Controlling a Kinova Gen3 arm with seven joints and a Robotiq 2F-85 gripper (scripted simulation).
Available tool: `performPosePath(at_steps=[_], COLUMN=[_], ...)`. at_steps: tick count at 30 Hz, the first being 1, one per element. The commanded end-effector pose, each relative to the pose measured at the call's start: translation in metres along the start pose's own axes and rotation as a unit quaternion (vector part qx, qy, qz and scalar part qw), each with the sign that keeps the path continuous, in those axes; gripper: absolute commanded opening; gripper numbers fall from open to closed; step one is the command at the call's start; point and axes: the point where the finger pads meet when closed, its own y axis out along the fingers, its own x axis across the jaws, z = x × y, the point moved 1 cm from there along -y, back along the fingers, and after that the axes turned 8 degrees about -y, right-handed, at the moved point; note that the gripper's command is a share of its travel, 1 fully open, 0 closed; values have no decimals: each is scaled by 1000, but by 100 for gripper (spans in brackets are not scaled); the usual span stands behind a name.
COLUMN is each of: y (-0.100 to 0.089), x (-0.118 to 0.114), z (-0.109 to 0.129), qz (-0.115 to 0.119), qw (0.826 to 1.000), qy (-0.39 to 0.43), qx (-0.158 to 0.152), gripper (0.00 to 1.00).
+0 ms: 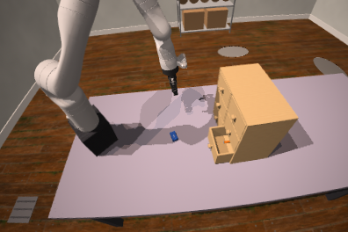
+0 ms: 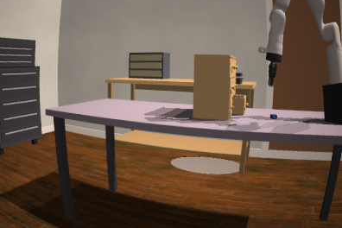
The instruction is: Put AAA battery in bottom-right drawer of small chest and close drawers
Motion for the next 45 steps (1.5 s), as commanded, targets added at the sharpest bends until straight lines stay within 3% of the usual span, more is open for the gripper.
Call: performPosePath(at_steps=[1,25,45], y=[-1,-3,-4], x=[0,0,1], z=[2,3,3], qz=[1,7,8], qw=[1000,999,999], qy=[1,1,1], qx=[-3,-41,-52], gripper=[100,100,100])
